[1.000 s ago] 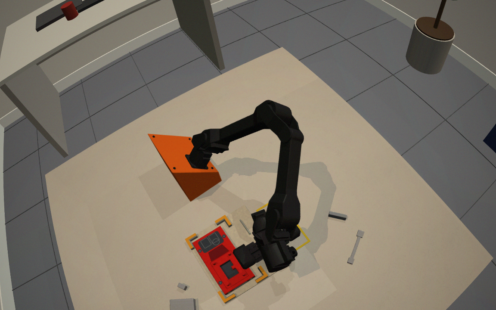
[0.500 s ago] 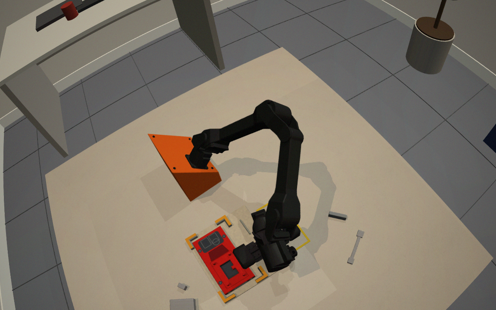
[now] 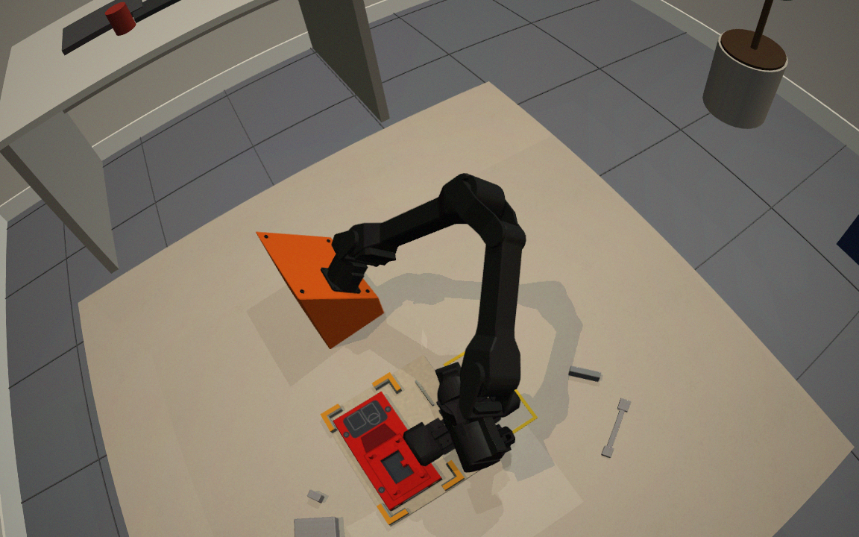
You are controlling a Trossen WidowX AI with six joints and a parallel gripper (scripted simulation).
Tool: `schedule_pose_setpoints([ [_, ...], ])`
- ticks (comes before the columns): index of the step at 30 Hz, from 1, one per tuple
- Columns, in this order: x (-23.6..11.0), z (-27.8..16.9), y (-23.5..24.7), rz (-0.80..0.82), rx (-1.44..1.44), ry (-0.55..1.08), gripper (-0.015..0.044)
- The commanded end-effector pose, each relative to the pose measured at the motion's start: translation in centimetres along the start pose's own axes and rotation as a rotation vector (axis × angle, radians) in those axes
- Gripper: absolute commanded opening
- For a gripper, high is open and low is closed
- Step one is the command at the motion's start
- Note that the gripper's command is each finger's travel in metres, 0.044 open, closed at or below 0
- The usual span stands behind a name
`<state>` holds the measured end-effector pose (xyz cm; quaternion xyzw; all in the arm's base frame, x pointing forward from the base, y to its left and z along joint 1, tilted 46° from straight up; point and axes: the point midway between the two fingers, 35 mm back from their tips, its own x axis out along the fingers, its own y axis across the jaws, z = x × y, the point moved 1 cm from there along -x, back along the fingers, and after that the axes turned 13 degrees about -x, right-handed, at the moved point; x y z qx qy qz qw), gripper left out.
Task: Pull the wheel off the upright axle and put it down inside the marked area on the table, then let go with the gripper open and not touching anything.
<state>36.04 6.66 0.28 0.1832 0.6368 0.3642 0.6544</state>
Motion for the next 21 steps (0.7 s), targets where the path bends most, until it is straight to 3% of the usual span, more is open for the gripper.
schedule_pose_setpoints([
  [1,-0.52,-0.01,-0.11,-0.002,0.003,-0.005,0.0000],
  [21,-1.17,-0.01,-0.13,-0.002,0.004,-0.006,0.0000],
])
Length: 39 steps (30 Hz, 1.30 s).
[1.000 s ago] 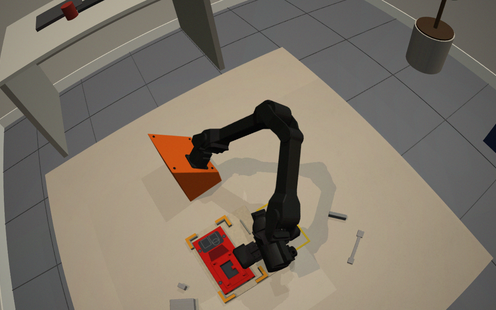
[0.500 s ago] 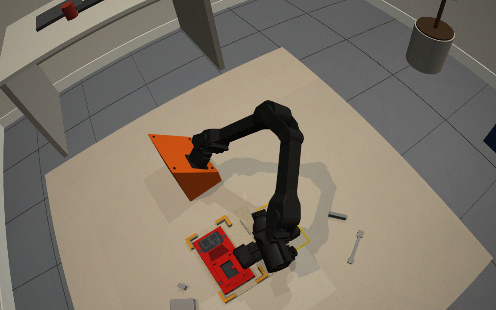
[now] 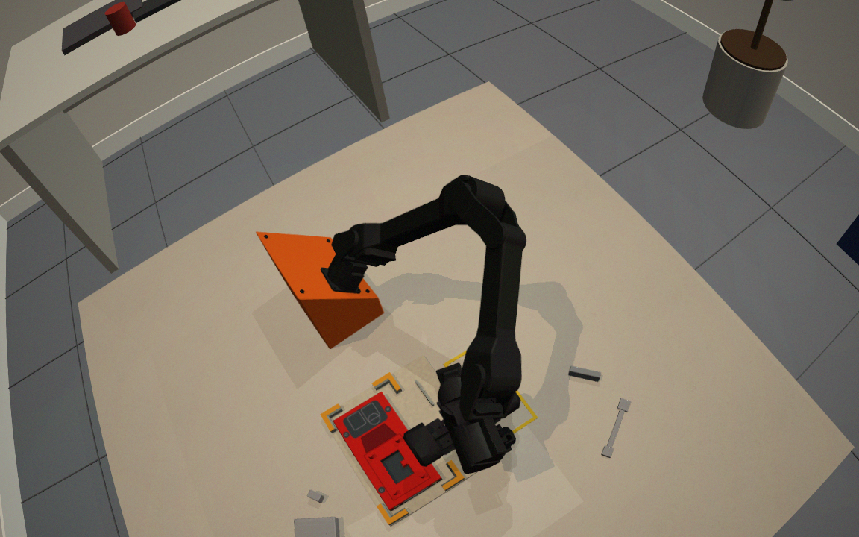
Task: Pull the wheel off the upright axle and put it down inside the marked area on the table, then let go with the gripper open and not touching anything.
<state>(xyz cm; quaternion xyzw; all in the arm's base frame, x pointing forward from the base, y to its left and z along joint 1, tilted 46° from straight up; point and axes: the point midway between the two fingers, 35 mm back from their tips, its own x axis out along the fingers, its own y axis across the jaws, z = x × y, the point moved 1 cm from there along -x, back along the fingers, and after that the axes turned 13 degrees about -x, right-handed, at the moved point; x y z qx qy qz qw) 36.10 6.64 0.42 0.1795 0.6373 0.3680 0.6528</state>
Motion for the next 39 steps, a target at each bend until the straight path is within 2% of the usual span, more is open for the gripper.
schedule_pose_setpoints([
  [1,-1.1,-0.1,-0.2,-0.003,0.013,-0.013,0.0000],
  [39,-2.3,-0.1,-0.2,-0.003,0.015,-0.016,0.0000],
])
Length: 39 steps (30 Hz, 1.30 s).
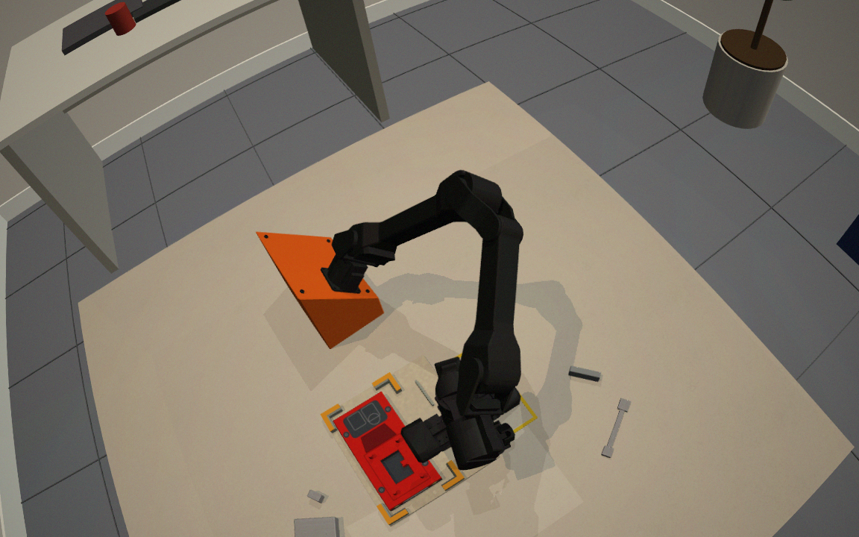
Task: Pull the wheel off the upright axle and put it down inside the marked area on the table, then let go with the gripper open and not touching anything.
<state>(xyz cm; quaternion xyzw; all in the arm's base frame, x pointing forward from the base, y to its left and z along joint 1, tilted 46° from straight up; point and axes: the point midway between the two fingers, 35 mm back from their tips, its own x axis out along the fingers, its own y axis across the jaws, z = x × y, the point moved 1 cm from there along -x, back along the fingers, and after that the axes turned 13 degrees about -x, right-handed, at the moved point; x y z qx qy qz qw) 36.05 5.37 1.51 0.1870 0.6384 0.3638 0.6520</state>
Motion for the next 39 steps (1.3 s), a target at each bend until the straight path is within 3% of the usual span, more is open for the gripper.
schedule_pose_setpoints([
  [1,-0.7,0.1,-0.2,-0.007,-0.001,-0.012,0.0000],
  [22,-1.5,0.1,-0.1,-0.006,0.001,-0.014,0.0000],
  [32,-4.9,-0.1,0.0,-0.007,0.001,-0.014,0.0000],
  [39,-4.3,-0.4,1.2,-0.004,0.008,-0.015,0.0000],
])
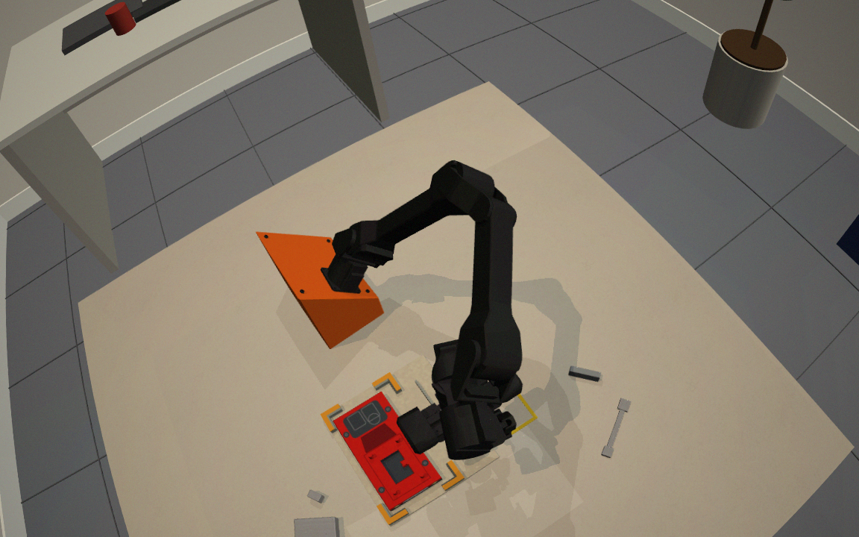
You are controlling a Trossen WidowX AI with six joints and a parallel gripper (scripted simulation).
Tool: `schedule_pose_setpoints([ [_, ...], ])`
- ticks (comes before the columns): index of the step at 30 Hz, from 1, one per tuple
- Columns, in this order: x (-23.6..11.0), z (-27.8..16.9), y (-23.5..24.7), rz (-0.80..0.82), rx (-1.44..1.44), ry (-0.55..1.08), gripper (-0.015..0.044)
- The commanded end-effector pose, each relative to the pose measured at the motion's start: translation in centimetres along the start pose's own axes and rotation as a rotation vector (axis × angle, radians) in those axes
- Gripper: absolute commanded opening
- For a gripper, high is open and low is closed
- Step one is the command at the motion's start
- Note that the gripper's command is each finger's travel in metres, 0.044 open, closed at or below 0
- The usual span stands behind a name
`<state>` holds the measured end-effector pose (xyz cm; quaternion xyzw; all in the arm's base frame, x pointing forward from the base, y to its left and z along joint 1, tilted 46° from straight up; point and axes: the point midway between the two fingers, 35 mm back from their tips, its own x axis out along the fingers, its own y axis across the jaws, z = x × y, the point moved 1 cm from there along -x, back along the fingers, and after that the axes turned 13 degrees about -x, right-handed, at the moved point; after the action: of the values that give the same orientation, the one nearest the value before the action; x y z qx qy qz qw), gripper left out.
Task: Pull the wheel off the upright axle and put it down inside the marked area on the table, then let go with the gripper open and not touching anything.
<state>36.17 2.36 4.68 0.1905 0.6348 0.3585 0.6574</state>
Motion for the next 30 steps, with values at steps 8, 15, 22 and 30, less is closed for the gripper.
schedule_pose_setpoints([
  [8,-0.3,-1.0,3.8,0.000,0.000,0.003,0.0000],
  [15,-0.4,-1.9,6.2,0.000,-0.001,0.003,0.0000],
  [22,-0.5,-3.0,8.4,0.001,-0.002,0.004,0.0000],
  [30,-0.3,-3.6,9.5,0.002,-0.003,0.004,0.0000],
])
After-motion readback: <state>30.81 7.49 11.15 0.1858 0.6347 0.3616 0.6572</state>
